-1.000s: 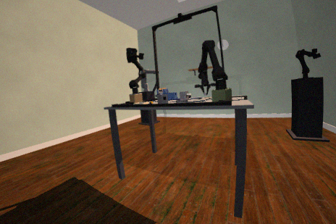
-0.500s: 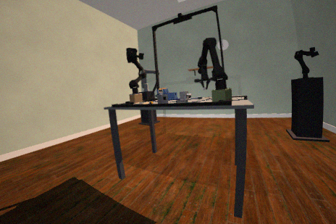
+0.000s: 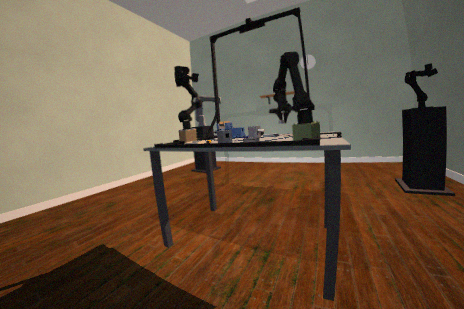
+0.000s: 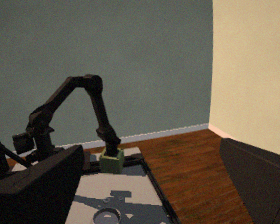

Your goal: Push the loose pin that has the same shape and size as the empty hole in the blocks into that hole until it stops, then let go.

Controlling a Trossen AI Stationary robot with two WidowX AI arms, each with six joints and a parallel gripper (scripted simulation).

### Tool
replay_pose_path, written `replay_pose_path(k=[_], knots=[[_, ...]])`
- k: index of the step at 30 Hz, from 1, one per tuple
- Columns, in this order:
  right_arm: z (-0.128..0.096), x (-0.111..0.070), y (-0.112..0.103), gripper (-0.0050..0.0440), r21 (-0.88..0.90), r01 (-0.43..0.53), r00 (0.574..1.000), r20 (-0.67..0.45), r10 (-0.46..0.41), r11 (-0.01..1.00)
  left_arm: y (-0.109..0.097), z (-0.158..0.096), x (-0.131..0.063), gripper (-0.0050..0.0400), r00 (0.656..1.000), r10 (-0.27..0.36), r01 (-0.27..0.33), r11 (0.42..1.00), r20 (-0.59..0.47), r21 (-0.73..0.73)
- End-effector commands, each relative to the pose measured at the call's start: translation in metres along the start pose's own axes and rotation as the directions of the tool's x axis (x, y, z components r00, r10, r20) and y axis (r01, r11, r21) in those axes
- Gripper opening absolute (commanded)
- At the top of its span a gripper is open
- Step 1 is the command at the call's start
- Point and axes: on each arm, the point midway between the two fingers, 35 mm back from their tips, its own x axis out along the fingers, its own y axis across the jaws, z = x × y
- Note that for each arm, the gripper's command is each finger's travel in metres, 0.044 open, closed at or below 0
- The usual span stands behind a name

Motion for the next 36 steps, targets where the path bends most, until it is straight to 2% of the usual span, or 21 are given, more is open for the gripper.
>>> replay_pose_path(k=[1, 4, 8, 13, 19, 21, 28, 36], knots=[[-0.0001, -0.0002, 0.0008, 0.0400, -0.003, -0.005, 1.000, 0.000, 0.005, 1.000, 0.0010, 0.0006, -0.0010, 0.0000, 1.000, 0.007, -0.007, 0.994, 0.002, 0.111], [-0.0001, -0.0002, 0.0008, 0.0400, -0.003, -0.005, 1.000, 0.000, 0.005, 1.000, 0.0010, 0.0006, -0.0009, 0.0000, 1.000, 0.007, -0.007, 0.990, 0.002, 0.141], [-0.0001, -0.0002, 0.0008, 0.0400, -0.003, -0.005, 1.000, 0.000, 0.005, 1.000, 0.0009, 0.0005, -0.0005, 0.0000, 1.000, 0.007, -0.008, 0.966, 0.002, 0.258], [-0.0001, -0.0002, 0.0008, 0.0400, -0.003, -0.005, 1.000, 0.000, 0.005, 1.000, 0.0008, 0.0004, 0.0001, 0.0000, 1.000, 0.008, -0.008, 0.917, 0.001, 0.399], [-0.0001, -0.0002, 0.0008, 0.0400, -0.003, -0.005, 1.000, 0.000, 0.005, 1.000, 0.0007, 0.0003, 0.0007, 0.0000, 1.000, 0.009, -0.008, 0.831, 0.000, 0.556], [-0.0001, -0.0002, 0.0008, 0.0400, -0.003, -0.005, 1.000, 0.000, 0.005, 1.000, 0.0007, 0.0003, 0.0007, 0.0000, 1.000, 0.009, -0.008, 0.831, 0.000, 0.556], [-0.0001, -0.0002, 0.0008, 0.0400, -0.003, -0.005, 1.000, 0.000, 0.005, 1.000, 0.0005, 0.0002, 0.0014, 0.0000, 1.000, 0.010, -0.007, 0.698, 0.000, 0.716], [-0.0001, -0.0002, 0.0008, 0.0400, -0.003, -0.005, 1.000, 0.000, 0.005, 1.000, 0.0004, 0.0000, 0.0022, 0.0000, 1.000, 0.011, -0.005, 0.508, -0.001, 0.861]])
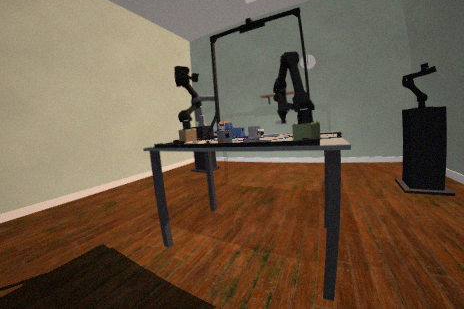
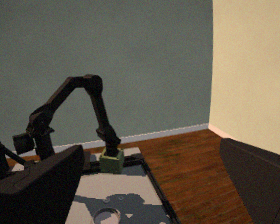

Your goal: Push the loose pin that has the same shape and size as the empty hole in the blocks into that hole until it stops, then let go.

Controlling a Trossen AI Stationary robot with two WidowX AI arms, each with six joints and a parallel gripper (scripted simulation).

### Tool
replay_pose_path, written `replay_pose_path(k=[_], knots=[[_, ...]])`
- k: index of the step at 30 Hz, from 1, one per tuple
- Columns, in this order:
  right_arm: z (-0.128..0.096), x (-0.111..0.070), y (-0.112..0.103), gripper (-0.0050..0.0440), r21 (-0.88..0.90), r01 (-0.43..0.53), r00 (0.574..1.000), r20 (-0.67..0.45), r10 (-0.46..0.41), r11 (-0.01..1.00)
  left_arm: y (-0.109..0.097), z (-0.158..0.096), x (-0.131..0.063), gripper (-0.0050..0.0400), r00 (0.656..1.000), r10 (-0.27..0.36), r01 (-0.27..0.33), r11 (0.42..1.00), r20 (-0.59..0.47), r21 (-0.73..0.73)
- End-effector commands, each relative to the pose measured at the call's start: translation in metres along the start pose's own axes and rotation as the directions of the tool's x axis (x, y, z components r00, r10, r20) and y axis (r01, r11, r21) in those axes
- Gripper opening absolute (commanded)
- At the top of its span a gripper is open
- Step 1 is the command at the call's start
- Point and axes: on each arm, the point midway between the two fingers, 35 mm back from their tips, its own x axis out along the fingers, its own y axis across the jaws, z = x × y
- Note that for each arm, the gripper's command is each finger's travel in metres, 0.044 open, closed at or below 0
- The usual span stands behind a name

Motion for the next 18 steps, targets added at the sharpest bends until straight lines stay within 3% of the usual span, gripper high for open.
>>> replay_pose_path(k=[1, 8, 18], knots=[[-0.0001, -0.0002, 0.0008, 0.0400, -0.003, -0.005, 1.000, 0.000, 0.005, 1.000, -0.0002, -0.0004, 0.0004, 0.0000, 1.000, 0.001, 0.000, 0.997, -0.005, 0.082], [-0.0001, -0.0002, 0.0008, 0.0400, -0.003, -0.005, 1.000, 0.000, 0.005, 1.000, -0.0004, -0.0004, 0.0011, 0.0000, 1.000, 0.000, 0.001, 0.966, -0.006, 0.258], [-0.0001, -0.0002, 0.0008, 0.0400, -0.003, -0.005, 1.000, 0.000, 0.005, 1.000, -0.0006, -0.0003, 0.0020, 0.0000, 1.000, 0.000, 0.004, 0.863, -0.008, 0.506]])
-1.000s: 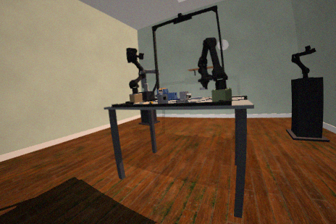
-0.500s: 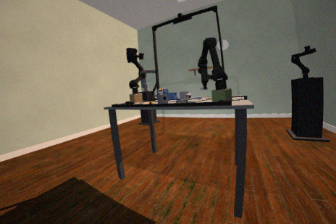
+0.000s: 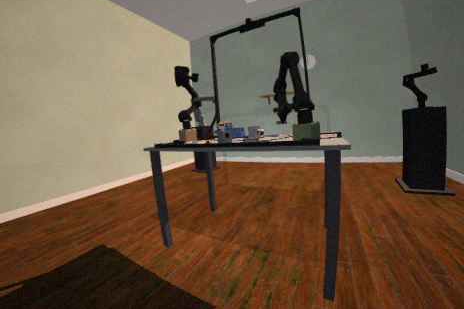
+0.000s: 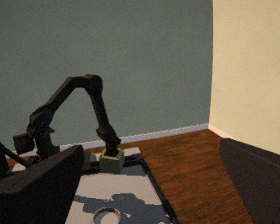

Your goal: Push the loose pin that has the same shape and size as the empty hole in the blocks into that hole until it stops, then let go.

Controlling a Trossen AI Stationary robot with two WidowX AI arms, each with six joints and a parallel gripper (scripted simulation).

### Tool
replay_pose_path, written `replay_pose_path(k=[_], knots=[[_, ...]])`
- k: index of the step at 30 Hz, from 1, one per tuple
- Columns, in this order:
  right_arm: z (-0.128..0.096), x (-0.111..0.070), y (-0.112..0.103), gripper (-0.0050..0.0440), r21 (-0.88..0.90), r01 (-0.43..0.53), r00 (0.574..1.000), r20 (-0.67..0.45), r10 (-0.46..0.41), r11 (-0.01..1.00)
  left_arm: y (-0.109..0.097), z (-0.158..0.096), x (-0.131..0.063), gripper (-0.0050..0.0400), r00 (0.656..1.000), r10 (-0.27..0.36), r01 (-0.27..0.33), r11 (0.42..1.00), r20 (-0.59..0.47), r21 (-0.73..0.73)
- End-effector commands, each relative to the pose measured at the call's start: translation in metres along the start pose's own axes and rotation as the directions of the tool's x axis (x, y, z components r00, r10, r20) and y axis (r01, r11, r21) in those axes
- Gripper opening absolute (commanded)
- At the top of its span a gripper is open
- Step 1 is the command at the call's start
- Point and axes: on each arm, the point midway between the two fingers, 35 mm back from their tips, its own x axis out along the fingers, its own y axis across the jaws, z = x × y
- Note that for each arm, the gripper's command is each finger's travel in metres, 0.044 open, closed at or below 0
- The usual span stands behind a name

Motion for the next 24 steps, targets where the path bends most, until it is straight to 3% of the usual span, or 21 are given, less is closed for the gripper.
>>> replay_pose_path(k=[1, 9, 18, 24], knots=[[0.000, 0.000, 0.001, 0.0400, -0.003, -0.005, 1.000, 0.000, 0.005, 1.000, 0.000, 0.000, 0.001, 0.0000, 1.000, -0.002, 0.002, 0.998, -0.004, 0.060], [0.000, 0.000, 0.001, 0.0400, -0.003, -0.005, 1.000, 0.000, 0.005, 1.000, -0.001, 0.000, 0.001, 0.0000, 1.000, -0.003, 0.004, 0.961, -0.005, 0.276], [0.000, 0.000, 0.001, 0.0400, -0.003, -0.005, 1.000, 0.000, 0.005, 1.000, -0.005, -0.002, 0.001, 0.0000, 1.000, -0.003, 0.004, 0.960, -0.005, 0.279], [0.000, 0.000, 0.001, 0.0400, -0.003, -0.005, 1.000, 0.000, 0.005, 1.000, -0.023, -0.010, -0.002, 0.0000, 1.000, -0.002, 0.003, 0.962, -0.004, 0.272]])
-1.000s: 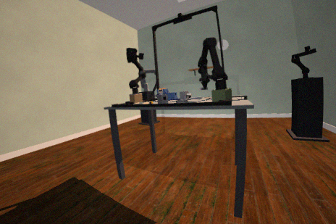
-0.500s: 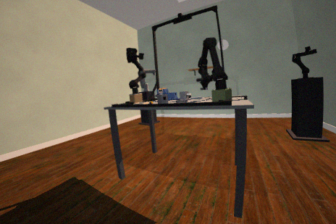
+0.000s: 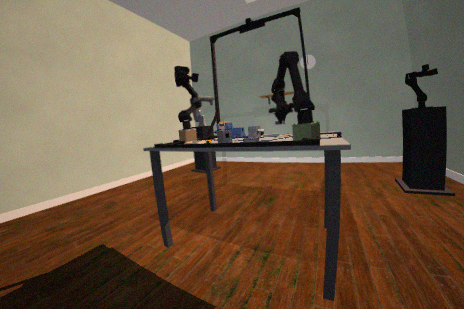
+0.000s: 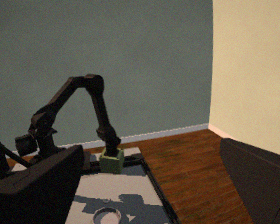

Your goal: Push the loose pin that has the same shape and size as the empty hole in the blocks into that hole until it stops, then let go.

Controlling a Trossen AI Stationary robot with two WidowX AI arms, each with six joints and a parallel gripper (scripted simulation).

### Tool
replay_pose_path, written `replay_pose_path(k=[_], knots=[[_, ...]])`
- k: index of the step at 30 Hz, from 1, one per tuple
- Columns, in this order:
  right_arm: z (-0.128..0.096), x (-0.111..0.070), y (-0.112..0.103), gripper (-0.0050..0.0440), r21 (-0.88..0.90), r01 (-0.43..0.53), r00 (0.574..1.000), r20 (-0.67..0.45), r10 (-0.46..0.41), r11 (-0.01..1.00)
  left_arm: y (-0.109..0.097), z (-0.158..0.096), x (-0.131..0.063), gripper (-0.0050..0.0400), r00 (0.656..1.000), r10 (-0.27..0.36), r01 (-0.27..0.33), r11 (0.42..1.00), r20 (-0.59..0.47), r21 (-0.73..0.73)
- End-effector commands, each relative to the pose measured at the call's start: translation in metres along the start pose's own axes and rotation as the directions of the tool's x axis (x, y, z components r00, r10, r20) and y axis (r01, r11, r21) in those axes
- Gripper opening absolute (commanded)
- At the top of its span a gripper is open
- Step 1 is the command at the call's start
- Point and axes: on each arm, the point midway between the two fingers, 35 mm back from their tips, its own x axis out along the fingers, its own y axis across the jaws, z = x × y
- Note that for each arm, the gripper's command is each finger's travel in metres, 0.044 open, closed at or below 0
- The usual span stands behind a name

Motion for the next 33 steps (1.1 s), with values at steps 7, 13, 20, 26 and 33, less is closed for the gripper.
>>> replay_pose_path(k=[7, 13, 20, 26, 33], knots=[[0.000, 0.000, 0.001, 0.0400, -0.003, -0.005, 1.000, 0.000, 0.005, 1.000, -0.033, -0.001, -0.005, 0.0000, 1.000, 0.000, 0.000, 1.000, -0.004, -0.012], [0.000, 0.000, 0.001, 0.0400, -0.003, -0.005, 1.000, 0.000, 0.005, 1.000, -0.045, -0.001, -0.006, 0.0000, 1.000, 0.001, -0.001, 1.000, -0.003, -0.017], [0.000, 0.000, 0.001, 0.0400, -0.003, -0.005, 1.000, 0.000, 0.005, 1.000, -0.058, -0.003, -0.007, 0.0000, 1.000, 0.001, -0.001, 1.000, -0.003, -0.017], [0.000, 0.000, 0.001, 0.0400, -0.003, -0.005, 1.000, 0.000, 0.005, 1.000, -0.077, -0.006, -0.007, 0.0000, 1.000, 0.002, -0.002, 1.000, -0.002, -0.017], [0.000, 0.000, 0.001, 0.0400, -0.003, -0.005, 1.000, 0.000, 0.005, 1.000, -0.093, -0.007, -0.006, 0.0000, 1.000, 0.002, -0.002, 1.000, -0.001, -0.017]])
